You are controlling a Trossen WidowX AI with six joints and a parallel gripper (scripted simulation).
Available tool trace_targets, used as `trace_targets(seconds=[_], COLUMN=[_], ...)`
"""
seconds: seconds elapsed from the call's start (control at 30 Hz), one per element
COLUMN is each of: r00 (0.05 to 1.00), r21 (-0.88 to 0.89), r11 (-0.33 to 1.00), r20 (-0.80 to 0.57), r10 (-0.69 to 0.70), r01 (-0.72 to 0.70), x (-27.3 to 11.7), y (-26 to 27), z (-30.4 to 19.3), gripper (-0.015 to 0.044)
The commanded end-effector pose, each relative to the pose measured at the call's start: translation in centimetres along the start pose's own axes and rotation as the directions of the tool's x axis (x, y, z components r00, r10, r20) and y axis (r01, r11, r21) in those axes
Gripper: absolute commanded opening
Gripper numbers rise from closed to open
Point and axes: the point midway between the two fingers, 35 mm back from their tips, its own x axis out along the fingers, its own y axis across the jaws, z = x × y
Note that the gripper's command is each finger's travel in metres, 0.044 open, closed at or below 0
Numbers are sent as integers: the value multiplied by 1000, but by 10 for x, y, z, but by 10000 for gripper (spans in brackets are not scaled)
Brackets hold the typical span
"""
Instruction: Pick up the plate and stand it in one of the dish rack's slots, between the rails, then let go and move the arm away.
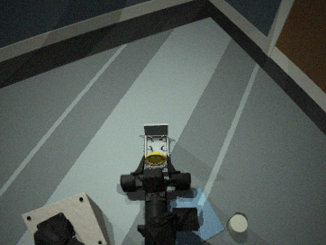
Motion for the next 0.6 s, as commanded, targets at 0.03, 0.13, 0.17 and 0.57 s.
trace_targets(seconds=[0.03,0.13,0.17,0.57], r00=[1000,1000,1000,1000], r21=[-3,-3,-3,-7], r11=[1000,1000,1000,1000], r20=[1,1,1,1], r10=[-1,-1,-1,-1], r01=[1,1,1,1], x=[0,0,0,0], y=[-1,-1,-1,-1], z=[2,2,2,2], gripper=[0,0,0,210])
